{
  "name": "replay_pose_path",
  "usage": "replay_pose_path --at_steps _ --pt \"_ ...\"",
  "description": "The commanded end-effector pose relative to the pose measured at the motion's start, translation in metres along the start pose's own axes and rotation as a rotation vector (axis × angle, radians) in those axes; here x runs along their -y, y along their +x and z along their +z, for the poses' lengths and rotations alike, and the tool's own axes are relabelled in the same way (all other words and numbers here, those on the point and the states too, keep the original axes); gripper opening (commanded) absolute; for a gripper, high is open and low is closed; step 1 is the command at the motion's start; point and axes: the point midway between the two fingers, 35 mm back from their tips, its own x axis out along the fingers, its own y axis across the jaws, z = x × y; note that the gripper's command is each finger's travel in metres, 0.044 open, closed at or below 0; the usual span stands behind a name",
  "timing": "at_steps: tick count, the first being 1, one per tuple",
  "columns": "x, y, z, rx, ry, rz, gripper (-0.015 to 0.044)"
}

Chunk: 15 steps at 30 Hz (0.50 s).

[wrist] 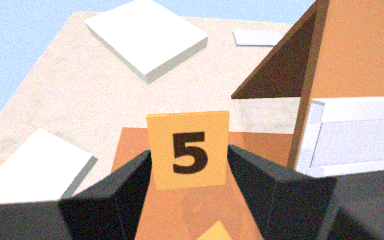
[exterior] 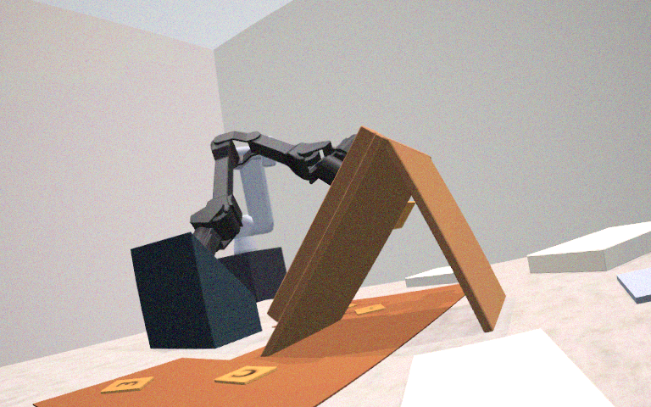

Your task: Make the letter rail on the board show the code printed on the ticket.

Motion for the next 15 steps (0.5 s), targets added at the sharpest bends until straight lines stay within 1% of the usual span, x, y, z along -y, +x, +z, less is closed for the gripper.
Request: replay_pose_path --at_steps 1,15 --pt "0.0018 -0.0001 0.0004 0.003 0.005 -0.004 0.0000" --pt "0.0090 -0.0007 -0.0009 0.003 0.005 -0.004 0.0000"
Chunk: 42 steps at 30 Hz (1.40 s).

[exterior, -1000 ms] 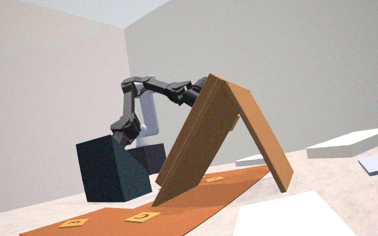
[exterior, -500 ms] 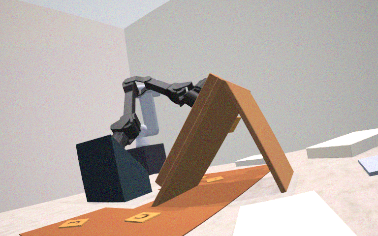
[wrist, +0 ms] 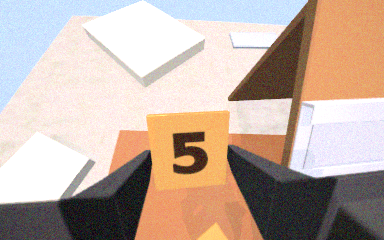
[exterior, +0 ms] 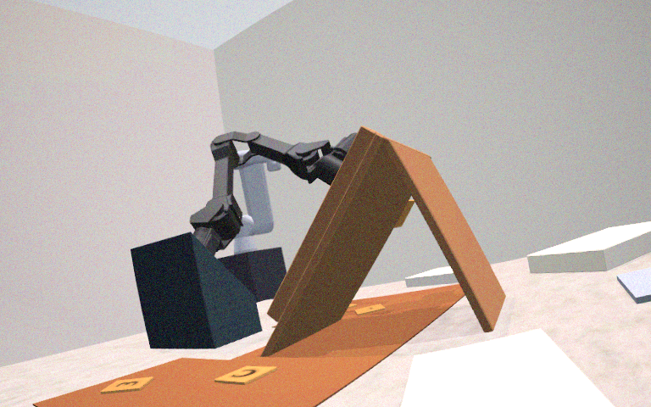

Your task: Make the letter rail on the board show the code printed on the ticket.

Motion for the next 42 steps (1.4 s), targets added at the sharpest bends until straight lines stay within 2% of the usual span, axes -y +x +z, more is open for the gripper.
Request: replay_pose_path --at_steps 1,42 --pt "0.004 0.000 -0.003 -0.008 -0.003 0.000 0.0000" --pt "0.024 0.002 -0.005 -0.008 -0.004 -0.001 0.0000"
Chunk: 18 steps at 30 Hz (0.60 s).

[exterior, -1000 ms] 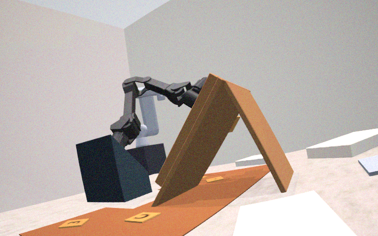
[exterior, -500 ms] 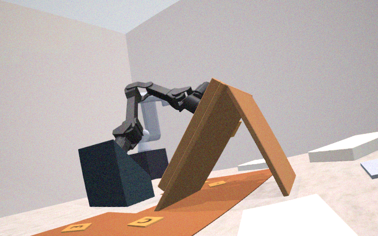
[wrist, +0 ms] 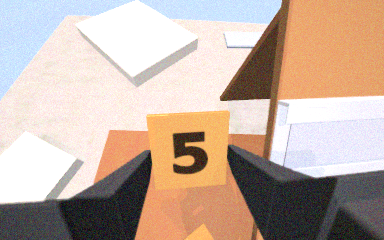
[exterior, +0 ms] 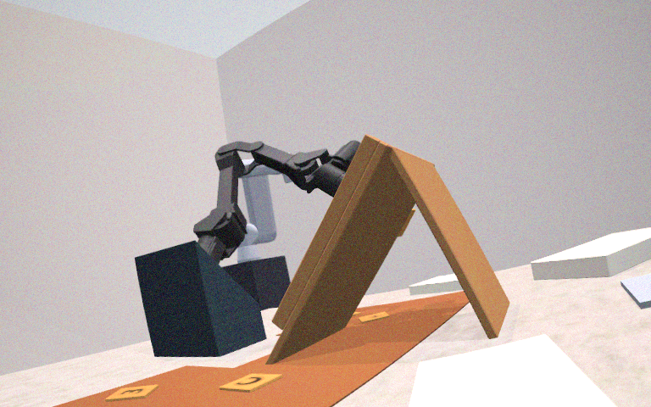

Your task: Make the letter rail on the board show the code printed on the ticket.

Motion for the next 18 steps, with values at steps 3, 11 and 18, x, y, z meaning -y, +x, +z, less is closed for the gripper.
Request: replay_pose_path --at_steps 3,11,18 --pt "0.0055 0.0010 -0.0030 -0.010 -0.002 -0.003 0.0000" --pt "0.0096 0.0011 -0.0030 -0.010 -0.002 -0.003 0.0000" --pt "0.0132 0.0012 -0.0030 -0.010 -0.002 -0.003 0.0000"
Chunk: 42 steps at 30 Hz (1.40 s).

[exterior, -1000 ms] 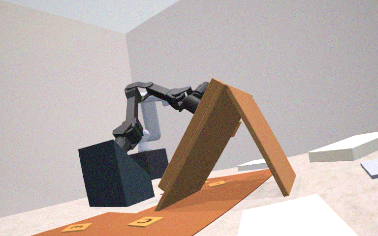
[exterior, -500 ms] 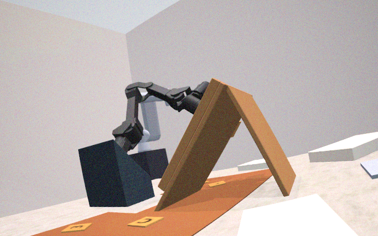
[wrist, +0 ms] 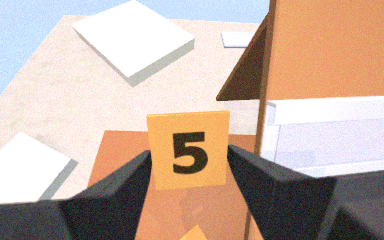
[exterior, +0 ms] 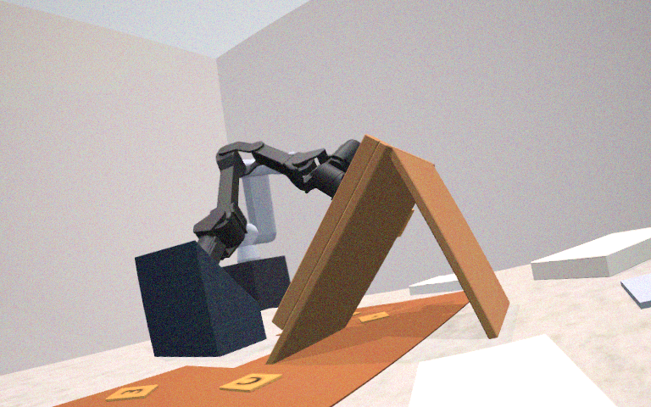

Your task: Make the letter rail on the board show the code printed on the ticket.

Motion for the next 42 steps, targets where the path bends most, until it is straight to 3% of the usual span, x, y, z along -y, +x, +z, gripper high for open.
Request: replay_pose_path --at_steps 1,42 --pt "0.004 0.001 -0.003 -0.009 -0.002 -0.003 0.0000" --pt "0.025 0.001 -0.003 -0.010 -0.002 -0.004 0.0000"
